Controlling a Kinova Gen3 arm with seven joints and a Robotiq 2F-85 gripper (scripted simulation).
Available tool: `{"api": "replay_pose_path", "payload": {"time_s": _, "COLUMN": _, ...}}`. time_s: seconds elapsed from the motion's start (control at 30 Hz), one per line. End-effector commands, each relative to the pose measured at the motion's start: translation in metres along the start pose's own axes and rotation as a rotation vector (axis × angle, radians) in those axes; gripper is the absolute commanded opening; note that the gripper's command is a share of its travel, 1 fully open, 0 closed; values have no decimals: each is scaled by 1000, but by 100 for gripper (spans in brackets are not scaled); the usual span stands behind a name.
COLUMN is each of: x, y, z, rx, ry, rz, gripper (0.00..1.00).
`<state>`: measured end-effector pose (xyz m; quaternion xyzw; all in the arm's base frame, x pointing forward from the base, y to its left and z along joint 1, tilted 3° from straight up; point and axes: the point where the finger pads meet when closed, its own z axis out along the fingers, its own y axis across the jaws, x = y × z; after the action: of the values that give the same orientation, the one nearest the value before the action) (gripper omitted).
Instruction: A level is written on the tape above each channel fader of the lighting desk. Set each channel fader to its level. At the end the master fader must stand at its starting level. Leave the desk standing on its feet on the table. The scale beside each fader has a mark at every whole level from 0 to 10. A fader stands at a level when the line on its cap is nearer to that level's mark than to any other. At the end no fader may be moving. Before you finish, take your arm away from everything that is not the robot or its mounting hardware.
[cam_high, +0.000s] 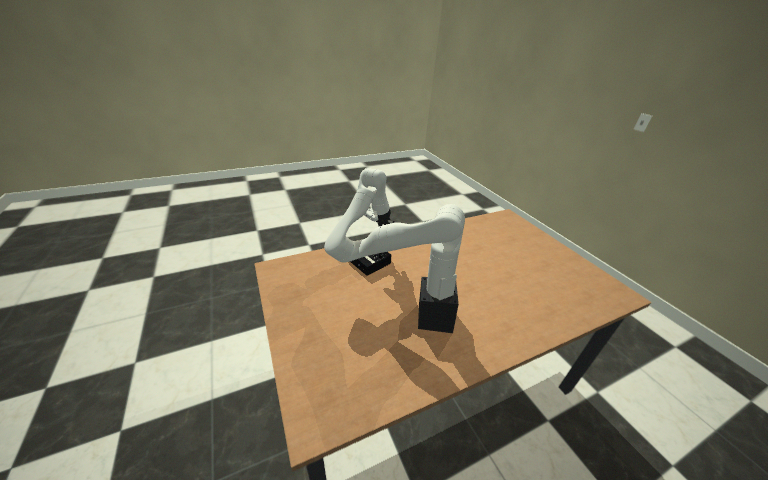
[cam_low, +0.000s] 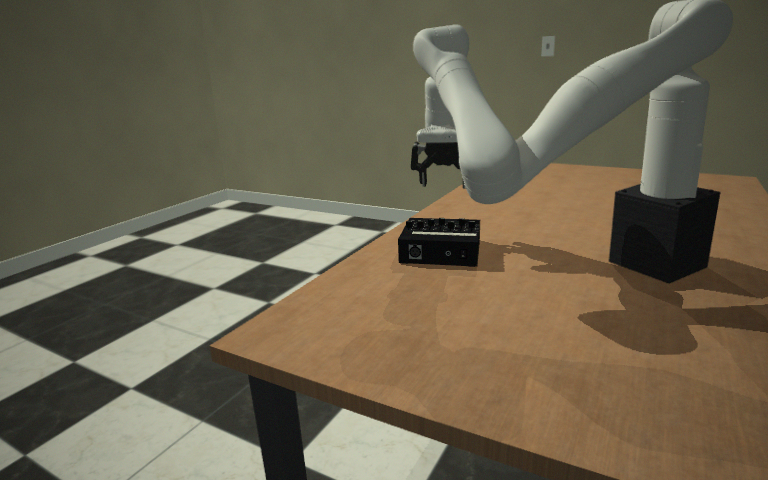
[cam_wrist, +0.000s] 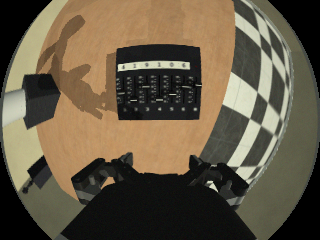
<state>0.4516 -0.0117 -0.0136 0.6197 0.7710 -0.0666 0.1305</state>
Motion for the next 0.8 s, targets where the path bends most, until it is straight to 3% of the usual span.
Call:
{"api": "replay_pose_path", "payload": {"time_s": 0.0, "x": 0, "y": 0, "z": -2, "rx": -1, "ry": 1, "rz": 15, "gripper": 100}}
{"api": "replay_pose_path", "payload": {"time_s": 0.3, "x": 2, "y": -2, "z": -9, "rx": 11, "ry": 12, "rz": 178, "gripper": 100}}
{"api": "replay_pose_path", "payload": {"time_s": 0.6, "x": 15, "y": -9, "z": -30, "rx": 56, "ry": 51, "rz": 634, "gripper": 100}}
{"api": "replay_pose_path", "payload": {"time_s": 0.67, "x": 15, "y": -9, "z": -30, "rx": 56, "ry": 51, "rz": 634, "gripper": 100}}
{"api": "replay_pose_path", "payload": {"time_s": 0.77, "x": 23, "y": -11, "z": -40, "rx": 80, "ry": 71, "rz": 824, "gripper": 100}}
